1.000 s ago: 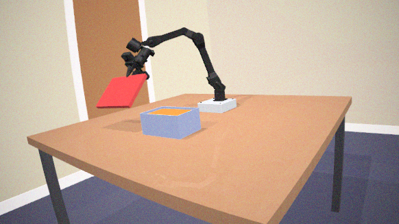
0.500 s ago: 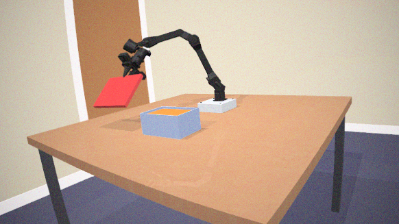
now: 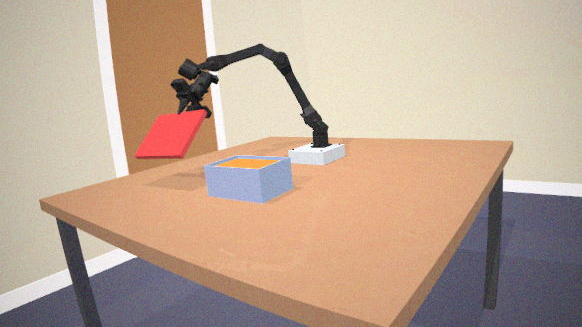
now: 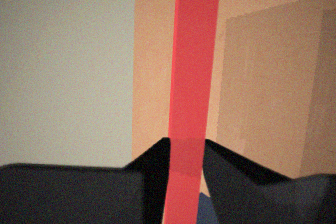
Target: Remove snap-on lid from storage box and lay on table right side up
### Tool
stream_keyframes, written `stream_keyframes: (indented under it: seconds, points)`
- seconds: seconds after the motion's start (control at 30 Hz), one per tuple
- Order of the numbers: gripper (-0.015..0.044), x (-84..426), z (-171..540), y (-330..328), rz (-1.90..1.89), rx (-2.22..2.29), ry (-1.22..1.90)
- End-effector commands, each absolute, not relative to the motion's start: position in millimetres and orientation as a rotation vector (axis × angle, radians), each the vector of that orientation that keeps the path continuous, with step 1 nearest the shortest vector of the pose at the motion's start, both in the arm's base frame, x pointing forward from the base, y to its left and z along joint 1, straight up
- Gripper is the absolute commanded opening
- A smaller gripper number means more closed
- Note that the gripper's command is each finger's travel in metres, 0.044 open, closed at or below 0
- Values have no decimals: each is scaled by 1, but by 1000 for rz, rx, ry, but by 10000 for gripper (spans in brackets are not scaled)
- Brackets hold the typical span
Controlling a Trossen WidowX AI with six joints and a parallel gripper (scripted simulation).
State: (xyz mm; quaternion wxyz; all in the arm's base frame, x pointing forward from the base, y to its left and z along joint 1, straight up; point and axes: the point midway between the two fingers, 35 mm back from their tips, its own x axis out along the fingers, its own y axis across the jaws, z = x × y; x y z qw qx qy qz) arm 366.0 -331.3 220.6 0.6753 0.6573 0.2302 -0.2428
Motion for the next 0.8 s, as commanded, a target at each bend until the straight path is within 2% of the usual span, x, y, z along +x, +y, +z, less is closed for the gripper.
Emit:
stream_keyframes:
  seconds: [0.0,0.77]
  points:
    - [0,366,217,-328,-532,1474,515]
    - [0,367,198,-328,-532,1474,515]
